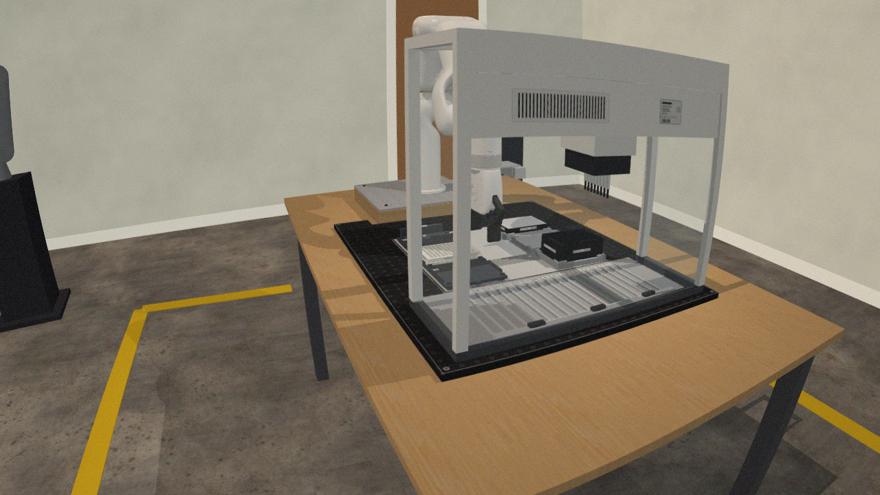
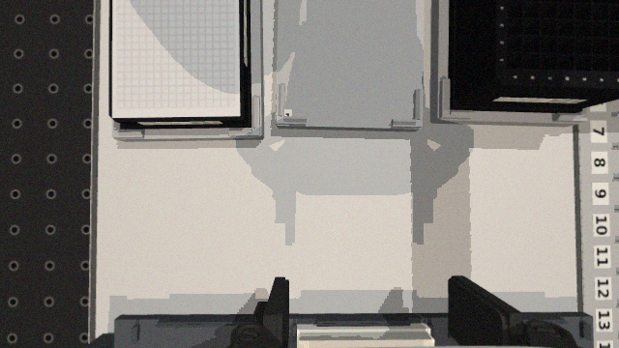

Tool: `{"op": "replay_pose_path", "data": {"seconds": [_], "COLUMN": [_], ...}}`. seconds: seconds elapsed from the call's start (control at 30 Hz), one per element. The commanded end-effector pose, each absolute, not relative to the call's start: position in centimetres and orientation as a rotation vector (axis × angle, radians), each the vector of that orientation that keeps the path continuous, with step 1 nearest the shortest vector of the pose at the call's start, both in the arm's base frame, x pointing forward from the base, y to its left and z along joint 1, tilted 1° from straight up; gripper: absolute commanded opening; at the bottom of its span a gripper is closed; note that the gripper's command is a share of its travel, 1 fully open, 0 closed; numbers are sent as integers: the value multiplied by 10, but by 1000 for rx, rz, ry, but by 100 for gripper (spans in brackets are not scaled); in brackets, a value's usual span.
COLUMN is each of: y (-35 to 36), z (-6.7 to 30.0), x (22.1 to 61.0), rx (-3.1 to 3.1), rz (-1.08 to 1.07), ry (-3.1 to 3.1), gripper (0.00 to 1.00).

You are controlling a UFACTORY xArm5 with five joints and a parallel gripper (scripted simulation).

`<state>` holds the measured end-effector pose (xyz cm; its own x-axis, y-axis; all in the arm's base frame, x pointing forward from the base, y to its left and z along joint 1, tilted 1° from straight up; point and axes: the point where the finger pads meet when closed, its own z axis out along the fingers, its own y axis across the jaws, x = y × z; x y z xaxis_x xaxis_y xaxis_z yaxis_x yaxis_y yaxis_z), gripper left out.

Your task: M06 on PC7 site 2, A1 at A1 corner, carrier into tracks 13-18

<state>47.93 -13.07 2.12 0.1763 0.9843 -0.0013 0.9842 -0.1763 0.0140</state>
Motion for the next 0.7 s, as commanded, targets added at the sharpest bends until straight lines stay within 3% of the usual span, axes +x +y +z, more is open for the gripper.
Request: {"op": "replay_pose_path", "data": {"seconds": [0.0,0.67], "y": [-131,-130], "z": [27,57], "x": [480,480], "rx": [2398,2398], "rz": [15,16], "ry": [2007,2007], "gripper": [100,100]}}
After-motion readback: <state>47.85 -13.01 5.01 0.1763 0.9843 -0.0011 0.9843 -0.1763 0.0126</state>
